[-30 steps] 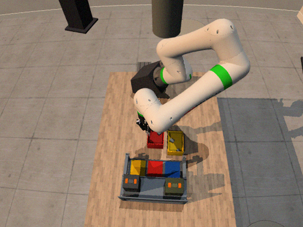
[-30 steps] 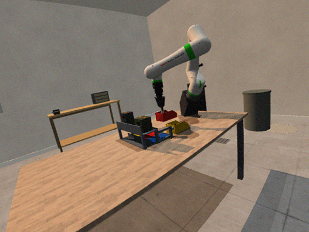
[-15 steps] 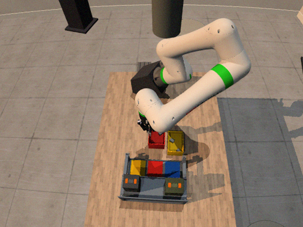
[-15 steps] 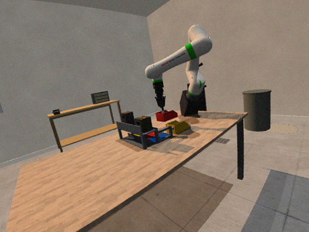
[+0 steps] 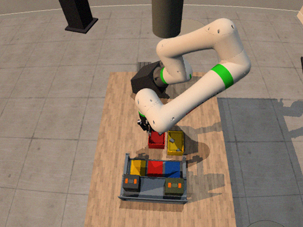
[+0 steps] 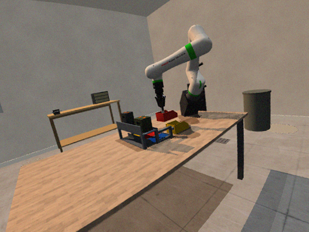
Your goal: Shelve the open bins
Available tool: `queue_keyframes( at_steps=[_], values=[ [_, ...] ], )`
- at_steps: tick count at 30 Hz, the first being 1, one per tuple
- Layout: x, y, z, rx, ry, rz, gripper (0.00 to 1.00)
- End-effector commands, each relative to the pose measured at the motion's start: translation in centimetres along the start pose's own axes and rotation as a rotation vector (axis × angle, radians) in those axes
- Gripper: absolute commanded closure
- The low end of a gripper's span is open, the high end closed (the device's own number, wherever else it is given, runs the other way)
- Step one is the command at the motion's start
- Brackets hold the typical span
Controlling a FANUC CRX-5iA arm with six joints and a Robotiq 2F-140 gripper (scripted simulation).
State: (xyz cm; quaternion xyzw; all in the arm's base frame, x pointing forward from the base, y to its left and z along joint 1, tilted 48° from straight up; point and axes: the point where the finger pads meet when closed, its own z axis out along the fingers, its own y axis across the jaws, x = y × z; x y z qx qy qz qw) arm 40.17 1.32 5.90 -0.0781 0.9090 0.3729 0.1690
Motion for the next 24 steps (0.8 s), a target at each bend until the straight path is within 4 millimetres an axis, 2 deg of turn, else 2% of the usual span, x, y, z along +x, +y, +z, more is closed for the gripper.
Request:
queue_keyframes(
  at_steps=[1,8,22,24],
  values=[
    [-0.1,0.0,0.1,0.0,0.0,0.0,1.0],
    [-0.5,0.0,0.7,0.0,0.0,0.0,1.0],
    [-3.1,0.0,4.5,0.0,0.0,0.0,1.0],
    [-3.1,0.0,4.5,0.0,0.0,0.0,1.0]
  ],
)
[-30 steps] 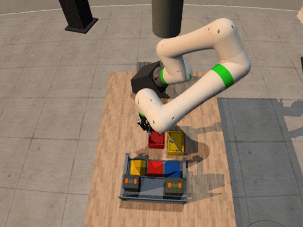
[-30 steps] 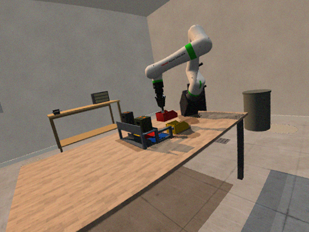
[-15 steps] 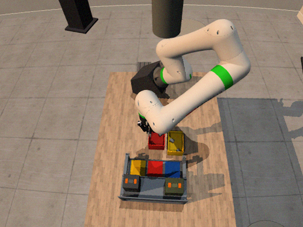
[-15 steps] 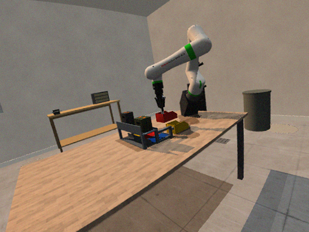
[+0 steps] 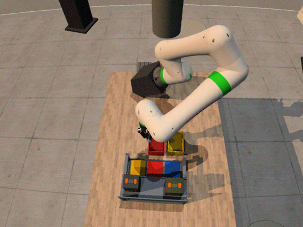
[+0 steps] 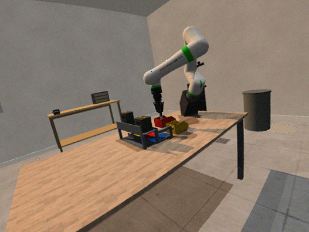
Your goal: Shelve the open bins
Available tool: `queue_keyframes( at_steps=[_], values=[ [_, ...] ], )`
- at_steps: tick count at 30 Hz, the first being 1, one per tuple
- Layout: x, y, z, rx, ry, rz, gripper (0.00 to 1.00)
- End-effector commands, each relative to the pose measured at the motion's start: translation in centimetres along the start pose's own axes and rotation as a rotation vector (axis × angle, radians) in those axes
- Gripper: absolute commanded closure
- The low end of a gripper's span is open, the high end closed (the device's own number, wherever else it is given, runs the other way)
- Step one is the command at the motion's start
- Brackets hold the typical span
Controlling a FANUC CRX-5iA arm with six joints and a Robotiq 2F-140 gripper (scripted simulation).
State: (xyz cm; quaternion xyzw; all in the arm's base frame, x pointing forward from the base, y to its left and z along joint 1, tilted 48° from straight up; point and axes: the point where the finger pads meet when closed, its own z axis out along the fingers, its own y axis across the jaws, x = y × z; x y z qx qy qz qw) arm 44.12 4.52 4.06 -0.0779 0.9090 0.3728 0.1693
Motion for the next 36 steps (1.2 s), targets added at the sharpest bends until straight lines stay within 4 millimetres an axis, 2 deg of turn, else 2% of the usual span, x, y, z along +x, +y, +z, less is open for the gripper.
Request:
queue_keyframes(
  at_steps=[1,9,36],
  values=[
    [-0.2,0.0,0.3,0.0,0.0,0.0,1.0],
    [-0.9,0.0,1.4,0.0,0.0,0.0,1.0],
    [-1.1,0.0,1.3,0.0,0.022,0.0,1.0]
  ],
)
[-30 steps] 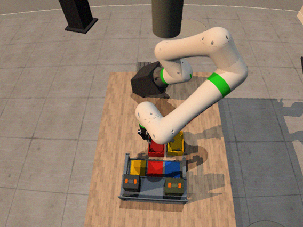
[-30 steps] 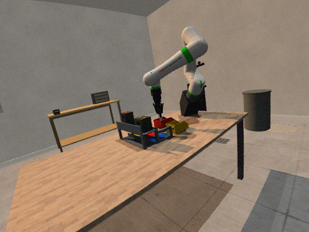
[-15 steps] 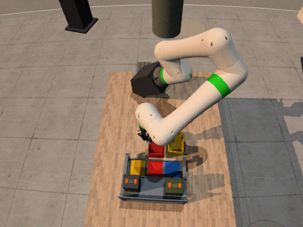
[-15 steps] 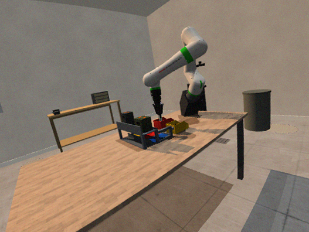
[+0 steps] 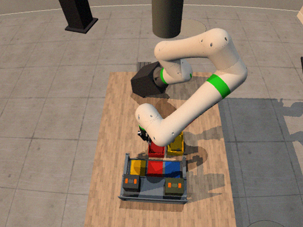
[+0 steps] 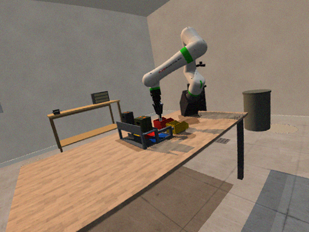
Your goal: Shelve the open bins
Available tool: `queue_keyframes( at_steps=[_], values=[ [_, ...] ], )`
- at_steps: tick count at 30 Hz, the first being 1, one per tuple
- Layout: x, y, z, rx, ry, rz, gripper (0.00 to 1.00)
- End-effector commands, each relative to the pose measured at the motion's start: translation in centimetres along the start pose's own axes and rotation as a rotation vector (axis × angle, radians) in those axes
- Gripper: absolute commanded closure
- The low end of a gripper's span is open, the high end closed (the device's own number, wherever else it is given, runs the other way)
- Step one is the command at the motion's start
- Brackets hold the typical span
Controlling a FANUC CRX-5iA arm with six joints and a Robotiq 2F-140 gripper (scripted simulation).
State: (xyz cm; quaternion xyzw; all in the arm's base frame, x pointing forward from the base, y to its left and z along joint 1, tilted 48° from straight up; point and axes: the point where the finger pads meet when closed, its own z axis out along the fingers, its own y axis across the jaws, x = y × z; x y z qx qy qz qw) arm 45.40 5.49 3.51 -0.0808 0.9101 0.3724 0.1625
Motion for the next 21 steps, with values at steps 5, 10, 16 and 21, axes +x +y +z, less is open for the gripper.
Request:
queue_keyframes(
  at_steps=[5,10,16,21],
  values=[
    [-0.2,-0.02,-0.19,0.0,0.041,0.0,1.0],
    [-0.39,-0.02,-0.35,0.0,0.084,0.0,1.0],
    [-0.53,-0.02,-0.48,-0.001,0.117,0.0,1.0],
    [-0.67,-0.03,-0.6,-0.001,0.147,0.0,1.0]
  ],
)
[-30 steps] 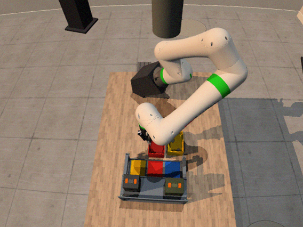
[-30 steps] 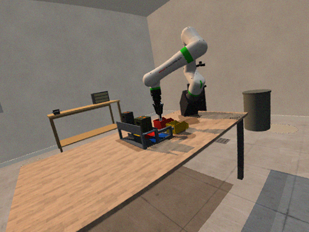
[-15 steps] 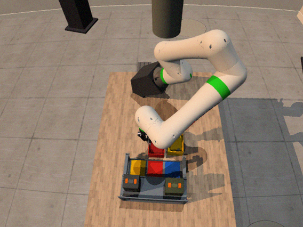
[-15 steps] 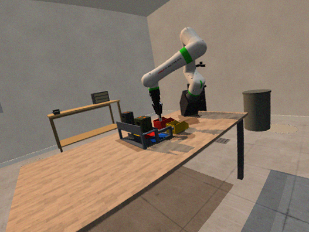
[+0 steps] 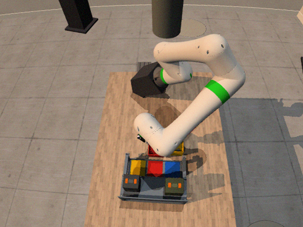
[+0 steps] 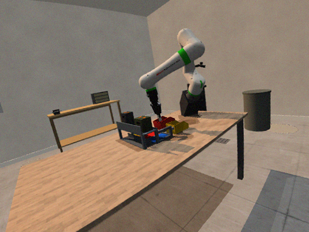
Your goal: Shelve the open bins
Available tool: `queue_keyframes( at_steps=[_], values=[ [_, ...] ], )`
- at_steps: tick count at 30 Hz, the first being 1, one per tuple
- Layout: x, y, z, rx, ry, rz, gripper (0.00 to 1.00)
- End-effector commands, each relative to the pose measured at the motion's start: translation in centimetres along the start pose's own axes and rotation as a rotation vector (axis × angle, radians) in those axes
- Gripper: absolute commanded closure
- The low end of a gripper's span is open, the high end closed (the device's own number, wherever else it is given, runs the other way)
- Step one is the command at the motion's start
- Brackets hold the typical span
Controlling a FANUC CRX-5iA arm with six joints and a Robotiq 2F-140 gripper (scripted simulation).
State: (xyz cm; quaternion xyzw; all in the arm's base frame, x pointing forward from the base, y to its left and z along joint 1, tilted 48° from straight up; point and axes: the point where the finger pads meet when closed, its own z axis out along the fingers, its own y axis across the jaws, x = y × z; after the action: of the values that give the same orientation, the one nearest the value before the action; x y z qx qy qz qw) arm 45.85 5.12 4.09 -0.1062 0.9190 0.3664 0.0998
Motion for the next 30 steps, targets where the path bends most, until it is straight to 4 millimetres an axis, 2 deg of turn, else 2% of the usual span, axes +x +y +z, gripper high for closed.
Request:
queue_keyframes(
  at_steps=[1,30],
  values=[
    [-0.06,-0.01,-0.08,0.0,0.014,0.0,1.0],
    [-0.11,-0.02,-0.13,0.0,0.025,0.0,1.0]
  ],
)
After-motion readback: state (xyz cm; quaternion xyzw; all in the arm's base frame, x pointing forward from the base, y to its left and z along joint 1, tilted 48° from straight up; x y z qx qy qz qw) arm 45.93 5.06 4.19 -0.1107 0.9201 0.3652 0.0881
